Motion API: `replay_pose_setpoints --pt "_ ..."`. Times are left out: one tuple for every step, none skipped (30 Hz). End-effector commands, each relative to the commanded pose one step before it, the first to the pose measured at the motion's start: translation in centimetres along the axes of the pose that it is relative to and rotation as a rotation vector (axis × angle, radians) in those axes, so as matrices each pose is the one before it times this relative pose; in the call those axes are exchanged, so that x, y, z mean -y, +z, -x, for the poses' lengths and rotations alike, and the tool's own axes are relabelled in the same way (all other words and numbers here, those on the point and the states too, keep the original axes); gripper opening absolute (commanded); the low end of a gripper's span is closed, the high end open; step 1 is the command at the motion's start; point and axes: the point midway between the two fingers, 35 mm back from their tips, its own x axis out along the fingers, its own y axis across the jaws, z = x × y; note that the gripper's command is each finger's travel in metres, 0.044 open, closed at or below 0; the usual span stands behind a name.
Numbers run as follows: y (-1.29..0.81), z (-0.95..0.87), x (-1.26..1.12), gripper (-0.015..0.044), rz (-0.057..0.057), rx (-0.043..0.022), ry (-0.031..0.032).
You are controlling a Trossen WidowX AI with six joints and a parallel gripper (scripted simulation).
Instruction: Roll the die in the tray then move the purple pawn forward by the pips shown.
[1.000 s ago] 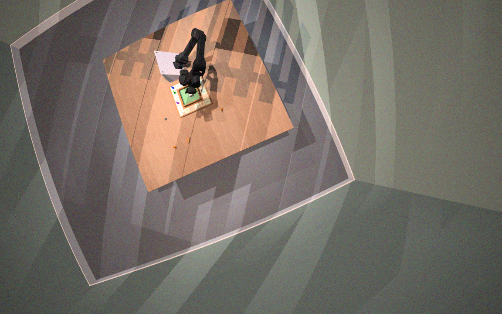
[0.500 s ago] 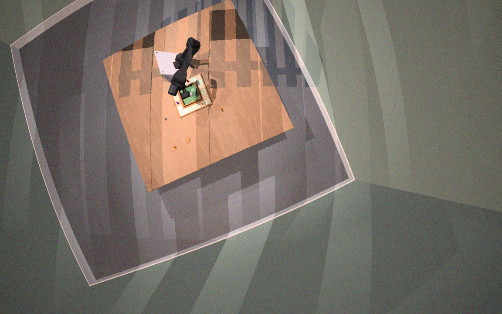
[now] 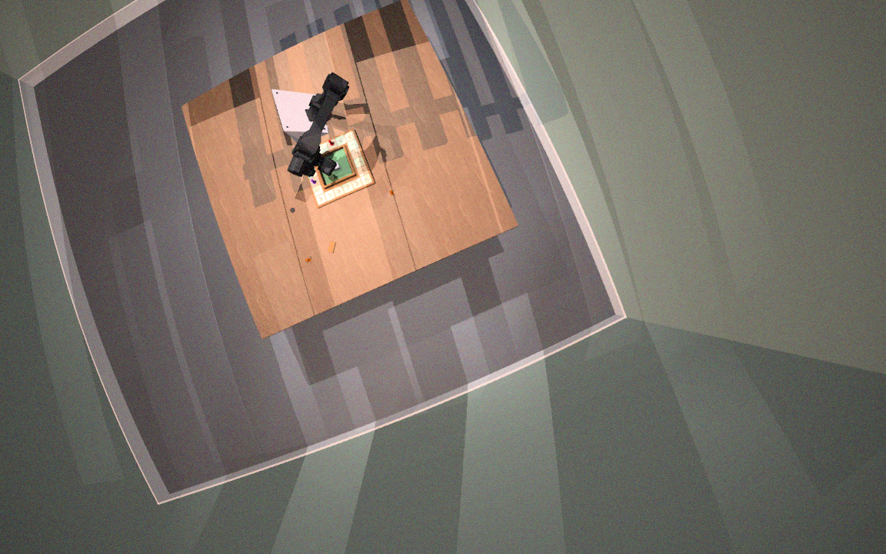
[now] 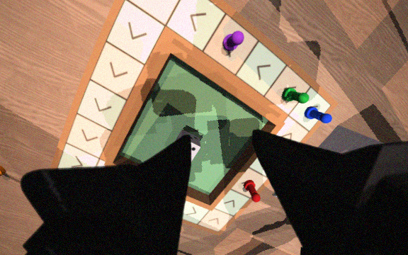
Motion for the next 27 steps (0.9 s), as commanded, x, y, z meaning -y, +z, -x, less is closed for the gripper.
replay_pose_setpoints --pt "4.327 -1.170 1.627 0.0200 0.7547 0.00519 0.03692" --pt "0.174 -0.163 0.473 0.0200 0.0770 0.00154 0.00468" --pt "0.112 -0.145 0.423 0.0200 0.0434 0.00162 0.00398" --pt "0.052 -0.086 0.253 0.0200 0.0459 0.00108 0.00230" --pt "0.065 -0.158 0.458 0.0200 0.0431 0.00212 0.00396" --pt "0.020 -0.080 0.231 0.0200 0.0465 0.00117 0.00194" --pt "0.007 -0.082 0.233 0.0200 0.0463 0.00127 0.00189" --pt "-0.004 -0.082 0.232 0.0200 0.0467 0.00137 0.00183" --pt "-0.017 -0.083 0.232 0.0200 0.0467 0.00147 0.00176" --pt "-0.023 -0.069 0.189 0.0200 0.0470 0.00130 0.00142" --pt "-0.034 -0.072 0.195 0.0200 0.0471 0.00143 0.00141" --pt "-0.030 -0.050 0.133 0.0200 0.0476 0.00103 0.00092" --pt "-0.030 -0.040 0.105 0.0200 0.0350 0.00086 0.00070" --pt "-0.013 -0.015 0.038 0.0200 0.0082 0.00032 0.00025" --pt "0.064 0.000 -0.023 0.0200 0.0000 0.00003 0.00003" --pt "0.000 0.000 0.000 0.0200 0.0000 0.00000 0.00000" --pt "0.000 0.000 0.000 0.0200 0.0000 0.00000 0.00000" --pt "0.000 0.000 0.000 0.0200 0.0000 0.00000 0.00000" --pt "0.000 0.000 0.000 0.0200 0.0000 0.00000 0.00000" --pt "0.000 0.000 0.000 0.0200 0.0000 0.00000 0.00000" --pt "0.000 0.000 0.000 0.0200 0.0000 0.00000 0.00000" --pt "0.000 0.000 0.000 0.0200 0.0000 0.00000 0.00000" --pt "0.000 0.000 0.000 0.0200 0.0000 0.00000 0.00000" --pt "0.000 0.000 0.000 0.0200 0.0000 0.00000 0.00000" --pt "0.062 0.000 -0.023 0.0200 0.0000 0.00003 0.00003" --pt "0.000 0.000 0.000 0.0200 0.0000 0.00000 0.00000" --pt "0.000 0.000 0.000 0.0200 0.0000 0.00000 0.00000"
